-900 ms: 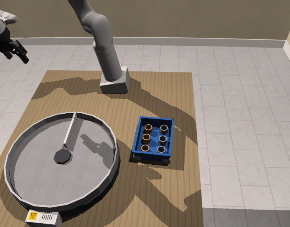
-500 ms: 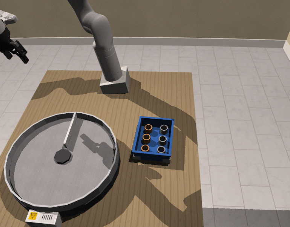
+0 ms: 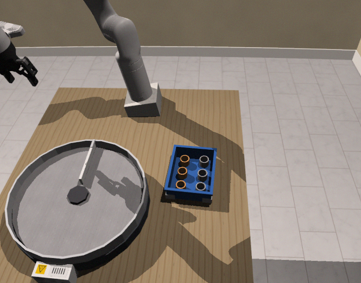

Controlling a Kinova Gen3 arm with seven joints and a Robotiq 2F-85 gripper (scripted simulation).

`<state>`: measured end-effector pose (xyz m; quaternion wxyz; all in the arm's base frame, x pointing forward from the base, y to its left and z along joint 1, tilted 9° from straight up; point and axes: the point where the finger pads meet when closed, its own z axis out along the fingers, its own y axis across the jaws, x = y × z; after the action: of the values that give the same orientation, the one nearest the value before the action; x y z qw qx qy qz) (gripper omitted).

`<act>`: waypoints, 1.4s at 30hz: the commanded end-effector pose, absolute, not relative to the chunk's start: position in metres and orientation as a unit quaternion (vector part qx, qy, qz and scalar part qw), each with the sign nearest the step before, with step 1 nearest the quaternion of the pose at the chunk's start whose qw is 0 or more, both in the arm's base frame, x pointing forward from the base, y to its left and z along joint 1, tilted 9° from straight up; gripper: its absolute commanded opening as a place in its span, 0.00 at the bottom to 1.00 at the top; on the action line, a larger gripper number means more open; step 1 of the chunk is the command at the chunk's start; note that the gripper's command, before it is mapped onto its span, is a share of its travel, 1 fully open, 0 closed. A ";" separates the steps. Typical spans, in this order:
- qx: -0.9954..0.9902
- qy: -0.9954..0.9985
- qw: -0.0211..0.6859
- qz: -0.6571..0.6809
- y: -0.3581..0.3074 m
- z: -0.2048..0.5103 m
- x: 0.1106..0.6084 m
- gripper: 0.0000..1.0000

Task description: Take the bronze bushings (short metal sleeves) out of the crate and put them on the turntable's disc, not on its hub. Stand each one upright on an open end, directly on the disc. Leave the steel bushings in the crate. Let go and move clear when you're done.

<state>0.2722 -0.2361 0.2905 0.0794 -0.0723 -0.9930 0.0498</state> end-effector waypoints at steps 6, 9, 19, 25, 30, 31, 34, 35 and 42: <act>0.118 -0.989 0.066 0.064 -0.196 0.239 0.314 1.00; 0.187 -0.978 0.058 0.068 -0.179 0.223 0.328 1.00; 0.410 -0.909 0.023 0.072 -0.108 0.172 0.361 1.00; 0.420 -0.904 0.021 0.072 -0.105 0.170 0.362 1.00; 0.420 -0.904 0.021 0.072 -0.105 0.170 0.362 1.00; 0.420 -0.904 0.021 0.072 -0.105 0.170 0.362 1.00; 0.420 -0.904 0.021 0.072 -0.105 0.170 0.362 1.00; 0.420 -0.904 0.021 0.072 -0.105 0.170 0.362 1.00; 0.420 -0.904 0.021 0.072 -0.105 0.170 0.362 0.12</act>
<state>0.3615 -0.1047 0.1696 0.0213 0.4201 -0.9044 0.0711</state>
